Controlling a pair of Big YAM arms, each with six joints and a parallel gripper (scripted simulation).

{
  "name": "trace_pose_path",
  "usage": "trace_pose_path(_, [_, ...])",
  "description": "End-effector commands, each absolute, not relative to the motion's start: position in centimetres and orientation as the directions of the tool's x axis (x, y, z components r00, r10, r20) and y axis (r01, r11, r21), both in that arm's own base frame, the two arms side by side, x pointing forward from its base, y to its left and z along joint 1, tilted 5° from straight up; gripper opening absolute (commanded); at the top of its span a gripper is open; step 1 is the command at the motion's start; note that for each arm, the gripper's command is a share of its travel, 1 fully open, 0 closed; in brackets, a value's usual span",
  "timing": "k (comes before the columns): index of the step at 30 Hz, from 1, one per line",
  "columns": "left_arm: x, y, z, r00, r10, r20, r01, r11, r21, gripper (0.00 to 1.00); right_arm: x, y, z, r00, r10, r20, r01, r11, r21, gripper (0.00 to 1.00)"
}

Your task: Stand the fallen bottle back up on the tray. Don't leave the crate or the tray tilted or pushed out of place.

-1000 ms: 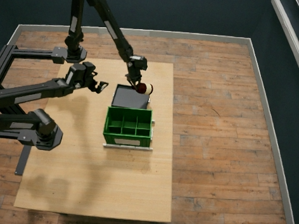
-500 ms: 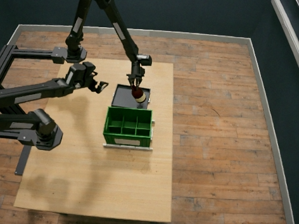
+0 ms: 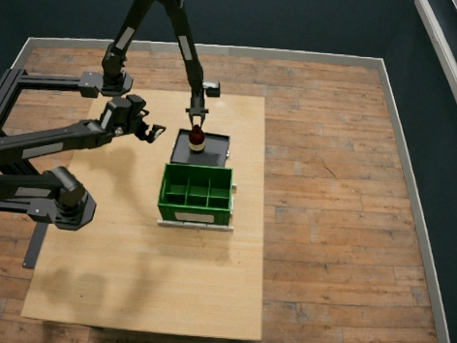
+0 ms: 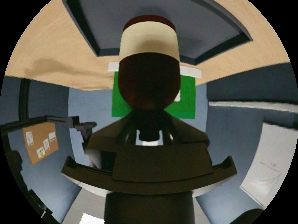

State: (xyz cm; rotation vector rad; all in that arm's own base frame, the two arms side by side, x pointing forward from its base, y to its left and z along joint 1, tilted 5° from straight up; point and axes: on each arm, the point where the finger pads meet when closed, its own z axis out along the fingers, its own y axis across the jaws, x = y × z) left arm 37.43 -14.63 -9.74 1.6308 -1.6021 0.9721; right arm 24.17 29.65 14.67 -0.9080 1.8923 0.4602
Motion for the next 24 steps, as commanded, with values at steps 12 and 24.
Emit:
trace_pose_path(12, [40.4, -16.1, -6.6, -0.07, -0.507, 0.859, -0.994, -0.038, -0.104, 0.24, 24.4, 30.0, 15.3, -0.257, -0.391, -0.884, -0.756, 0.651, -0.068, 1.0])
trace_pose_path(24, [40.6, -15.0, -8.2, -0.081, -0.507, 0.858, -0.991, -0.047, -0.121, 0.24, 24.4, 30.0, 15.3, -0.257, -0.391, -0.884, -0.756, 0.651, -0.068, 1.0])
